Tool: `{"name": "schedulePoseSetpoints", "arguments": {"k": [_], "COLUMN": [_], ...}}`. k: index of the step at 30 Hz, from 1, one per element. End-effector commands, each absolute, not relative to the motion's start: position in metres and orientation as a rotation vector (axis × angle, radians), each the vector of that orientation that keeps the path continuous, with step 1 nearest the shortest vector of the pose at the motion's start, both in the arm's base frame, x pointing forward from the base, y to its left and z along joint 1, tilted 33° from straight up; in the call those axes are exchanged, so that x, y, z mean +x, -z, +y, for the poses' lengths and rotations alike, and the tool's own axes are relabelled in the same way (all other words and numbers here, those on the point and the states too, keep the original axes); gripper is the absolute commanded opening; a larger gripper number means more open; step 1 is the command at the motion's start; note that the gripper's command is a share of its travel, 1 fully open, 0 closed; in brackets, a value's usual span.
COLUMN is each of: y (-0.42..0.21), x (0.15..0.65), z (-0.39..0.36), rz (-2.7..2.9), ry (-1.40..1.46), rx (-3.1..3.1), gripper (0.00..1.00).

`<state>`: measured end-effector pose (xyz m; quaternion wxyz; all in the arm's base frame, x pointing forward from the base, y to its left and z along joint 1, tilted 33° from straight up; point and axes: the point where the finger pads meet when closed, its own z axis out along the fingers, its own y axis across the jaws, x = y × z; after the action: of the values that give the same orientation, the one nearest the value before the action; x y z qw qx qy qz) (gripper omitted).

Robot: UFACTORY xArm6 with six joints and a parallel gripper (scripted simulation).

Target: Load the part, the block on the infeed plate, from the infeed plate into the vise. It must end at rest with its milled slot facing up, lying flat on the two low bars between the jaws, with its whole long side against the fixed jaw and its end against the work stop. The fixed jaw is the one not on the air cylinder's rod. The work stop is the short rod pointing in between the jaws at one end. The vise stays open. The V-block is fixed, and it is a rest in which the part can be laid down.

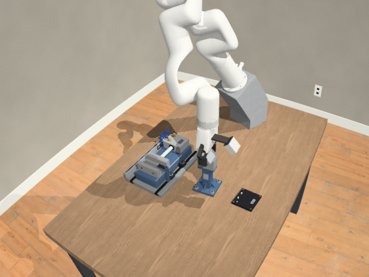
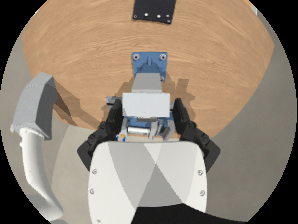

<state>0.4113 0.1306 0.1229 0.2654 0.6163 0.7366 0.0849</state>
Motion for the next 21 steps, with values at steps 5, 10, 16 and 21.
{"name": "schedulePoseSetpoints", "arguments": {"k": [5,10,16,21], "y": [-0.1202,-0.1199,-0.1194,-0.119], "x": [0.4089,0.409,0.409,0.4091], "z": [0.1341,0.1349,0.1358,0.1363], "rz": [1.829,1.772,1.705,1.663], "ry": [-0.106,-0.044,0.025,0.067], "rx": [1.618,1.601,1.579,1.564], "gripper": [0.89,0.89,0.89,0.89]}}
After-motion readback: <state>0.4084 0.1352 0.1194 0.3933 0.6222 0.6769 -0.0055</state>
